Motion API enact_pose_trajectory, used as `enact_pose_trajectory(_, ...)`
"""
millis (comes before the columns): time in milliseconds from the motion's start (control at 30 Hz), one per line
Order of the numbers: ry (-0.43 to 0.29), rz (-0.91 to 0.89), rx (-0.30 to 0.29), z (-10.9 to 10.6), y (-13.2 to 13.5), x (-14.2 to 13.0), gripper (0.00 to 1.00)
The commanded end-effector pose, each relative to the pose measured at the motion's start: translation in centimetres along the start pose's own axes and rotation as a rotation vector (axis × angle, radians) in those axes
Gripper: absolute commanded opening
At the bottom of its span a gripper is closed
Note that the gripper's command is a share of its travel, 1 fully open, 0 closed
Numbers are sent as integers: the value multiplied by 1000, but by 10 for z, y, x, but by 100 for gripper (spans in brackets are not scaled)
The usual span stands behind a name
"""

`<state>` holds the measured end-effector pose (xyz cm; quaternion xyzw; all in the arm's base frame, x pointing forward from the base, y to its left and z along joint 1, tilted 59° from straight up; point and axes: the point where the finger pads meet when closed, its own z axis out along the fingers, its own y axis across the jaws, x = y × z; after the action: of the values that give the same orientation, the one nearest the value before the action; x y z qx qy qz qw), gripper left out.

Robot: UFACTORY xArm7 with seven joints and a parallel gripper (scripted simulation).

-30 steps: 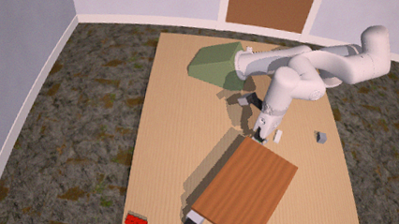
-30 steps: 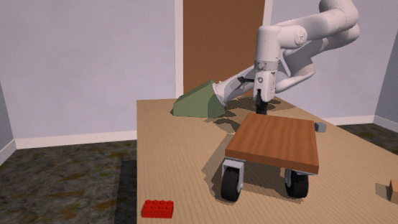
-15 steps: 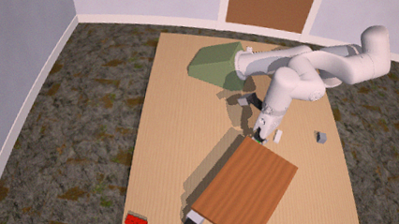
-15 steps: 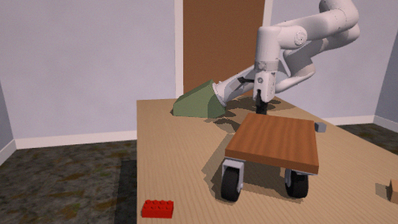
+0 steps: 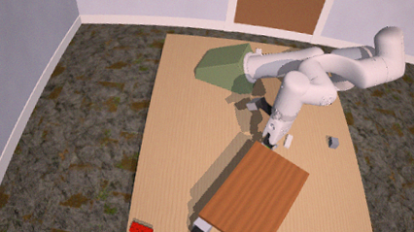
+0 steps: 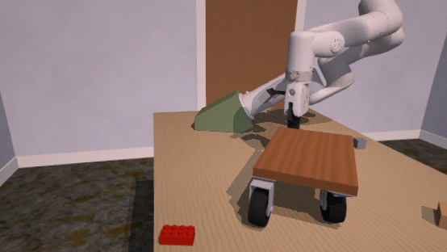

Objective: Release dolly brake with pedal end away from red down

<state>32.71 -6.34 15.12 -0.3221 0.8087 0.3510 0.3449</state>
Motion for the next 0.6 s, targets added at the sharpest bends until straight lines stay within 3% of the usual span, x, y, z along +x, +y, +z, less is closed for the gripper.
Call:
enact_pose_trajectory(0, -1, 0, 4, 1, -1, 0, 0)
enact_pose_trajectory(567, -1, 0, 4, 4, -1, 0, 0)
